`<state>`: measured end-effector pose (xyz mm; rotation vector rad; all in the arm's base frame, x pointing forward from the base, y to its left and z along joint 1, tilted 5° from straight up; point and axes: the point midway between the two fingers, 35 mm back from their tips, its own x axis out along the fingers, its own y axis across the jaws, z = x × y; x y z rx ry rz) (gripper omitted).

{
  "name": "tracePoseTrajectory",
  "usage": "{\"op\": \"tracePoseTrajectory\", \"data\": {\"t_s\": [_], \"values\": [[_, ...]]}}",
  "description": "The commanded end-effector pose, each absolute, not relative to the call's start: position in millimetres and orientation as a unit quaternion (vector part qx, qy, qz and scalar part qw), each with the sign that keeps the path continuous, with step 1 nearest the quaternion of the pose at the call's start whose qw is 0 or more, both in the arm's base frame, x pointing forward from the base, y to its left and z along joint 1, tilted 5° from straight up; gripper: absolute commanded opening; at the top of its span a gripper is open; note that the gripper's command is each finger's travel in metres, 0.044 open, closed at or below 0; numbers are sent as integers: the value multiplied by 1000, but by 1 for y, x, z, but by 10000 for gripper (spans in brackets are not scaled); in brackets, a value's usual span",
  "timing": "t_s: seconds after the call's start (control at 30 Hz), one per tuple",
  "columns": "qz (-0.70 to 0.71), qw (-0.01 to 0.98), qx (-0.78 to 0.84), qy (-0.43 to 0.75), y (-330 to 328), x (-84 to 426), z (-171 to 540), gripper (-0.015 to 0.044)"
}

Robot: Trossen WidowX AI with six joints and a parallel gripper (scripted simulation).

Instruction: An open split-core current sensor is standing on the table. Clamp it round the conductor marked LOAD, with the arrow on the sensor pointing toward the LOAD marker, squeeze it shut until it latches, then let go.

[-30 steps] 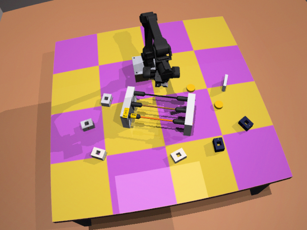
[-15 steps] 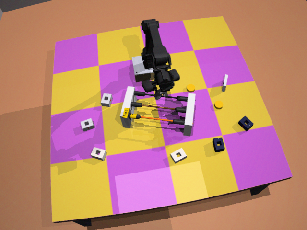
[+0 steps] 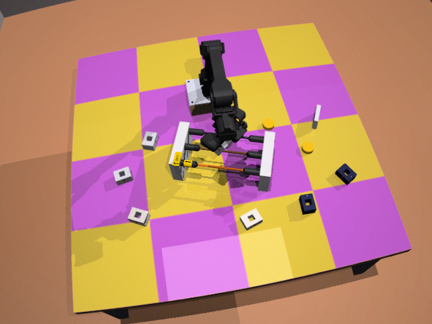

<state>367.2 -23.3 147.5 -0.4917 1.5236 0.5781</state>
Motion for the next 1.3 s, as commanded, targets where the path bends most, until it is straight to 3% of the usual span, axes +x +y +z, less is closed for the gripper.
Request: {"op": "tracePoseTrajectory", "data": {"t_s": [0.0, 0.4, 1.27], "values": [[299, 642, -265, 654, -33, 382, 144, 0], [406, 588, -373, 592, -55, 415, 128, 0], [410, 586, -376, 590, -55, 416, 95, 0]]}}
